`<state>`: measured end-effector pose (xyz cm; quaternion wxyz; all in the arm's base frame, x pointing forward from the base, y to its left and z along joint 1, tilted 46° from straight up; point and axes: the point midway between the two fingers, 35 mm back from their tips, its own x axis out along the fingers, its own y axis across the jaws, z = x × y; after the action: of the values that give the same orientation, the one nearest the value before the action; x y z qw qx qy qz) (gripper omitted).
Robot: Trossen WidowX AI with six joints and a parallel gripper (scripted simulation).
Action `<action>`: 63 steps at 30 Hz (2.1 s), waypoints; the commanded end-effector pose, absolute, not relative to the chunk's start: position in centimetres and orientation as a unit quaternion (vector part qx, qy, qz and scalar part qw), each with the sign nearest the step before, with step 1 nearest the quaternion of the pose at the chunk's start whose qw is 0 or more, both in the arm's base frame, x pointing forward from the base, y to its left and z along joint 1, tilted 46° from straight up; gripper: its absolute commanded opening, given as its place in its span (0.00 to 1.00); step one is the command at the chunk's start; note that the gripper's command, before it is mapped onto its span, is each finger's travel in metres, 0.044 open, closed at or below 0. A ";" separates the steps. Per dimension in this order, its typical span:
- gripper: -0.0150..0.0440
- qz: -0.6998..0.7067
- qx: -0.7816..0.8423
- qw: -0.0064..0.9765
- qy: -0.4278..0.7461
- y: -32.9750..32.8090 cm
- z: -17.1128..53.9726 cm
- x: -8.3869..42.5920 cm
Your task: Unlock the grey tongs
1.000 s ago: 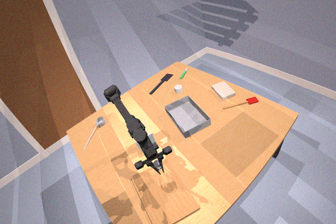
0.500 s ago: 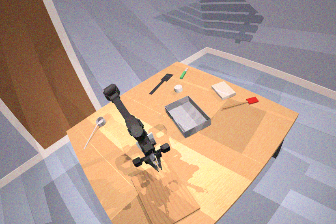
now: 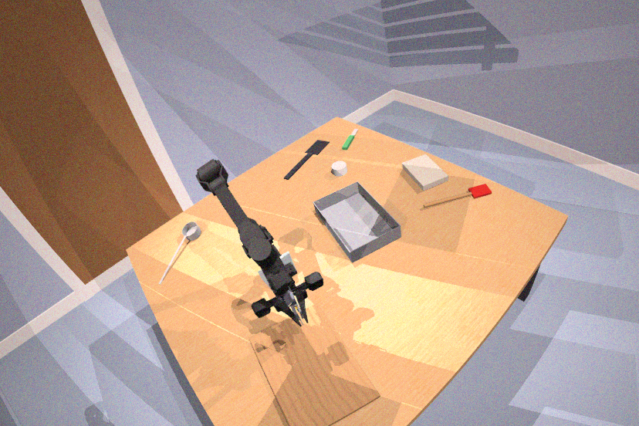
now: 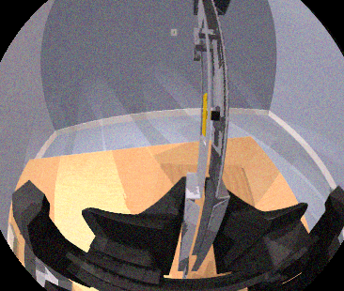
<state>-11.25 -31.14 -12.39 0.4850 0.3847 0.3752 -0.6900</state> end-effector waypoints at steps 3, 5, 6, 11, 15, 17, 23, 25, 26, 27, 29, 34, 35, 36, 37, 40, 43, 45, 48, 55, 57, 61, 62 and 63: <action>0.00 -0.691 0.380 0.490 0.372 -31.4 -12.1 -11.2; 0.00 -0.691 0.380 0.490 0.372 -31.4 -12.1 -11.2; 0.00 -0.691 0.380 0.490 0.372 -31.4 -12.1 -11.2; 0.00 -0.691 0.380 0.490 0.372 -31.4 -12.1 -11.2; 0.00 -0.690 0.382 0.489 0.374 -31.5 -12.2 -11.3; 0.00 -0.687 0.387 0.486 0.377 -31.6 -12.4 -11.3; 0.00 -0.673 0.411 0.475 0.391 -32.2 -13.4 -11.5; 0.00 -0.668 0.419 0.471 0.396 -32.4 -13.8 -11.6; 0.00 -0.665 0.423 0.469 0.398 -32.4 -13.9 -11.6; 0.00 -0.663 0.427 0.467 0.400 -32.5 -14.1 -11.6; 0.00 -0.658 0.435 0.462 0.405 -32.7 -14.4 -11.7; 0.00 -0.645 0.455 0.451 0.417 -33.1 -15.1 -11.8; 0.00 -0.642 0.459 0.449 0.419 -33.1 -15.2 -11.8; 0.00 -0.639 0.463 0.447 0.422 -33.2 -15.3 -11.9; 0.00 -0.637 0.467 0.444 0.424 -33.2 -15.5 -11.9; 0.00 -0.628 0.478 0.437 0.431 -33.4 -15.8 -12.0; 0.00 -0.620 0.489 0.430 0.438 -33.6 -16.2 -12.0; 0.00 -0.614 0.497 0.425 0.442 -33.7 -16.4 -12.1; 0.00 -0.606 0.508 0.417 0.449 -33.8 -16.7 -12.1; 0.00 -0.585 0.532 0.399 0.464 -34.0 -17.2 -12.2; 0.00 -0.578 0.539 0.394 0.469 -34.0 -17.4 -12.2; 0.00 -0.566 0.553 0.383 0.477 -34.1 -17.6 -12.3; 0.00 -0.563 0.556 0.380 0.479 -34.1 -17.7 -12.3; 0.00 -0.560 0.559 0.377 0.481 -34.1 -17.7 -12.3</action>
<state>-12.07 -33.75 -17.64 0.3853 0.5530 0.4776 -0.5635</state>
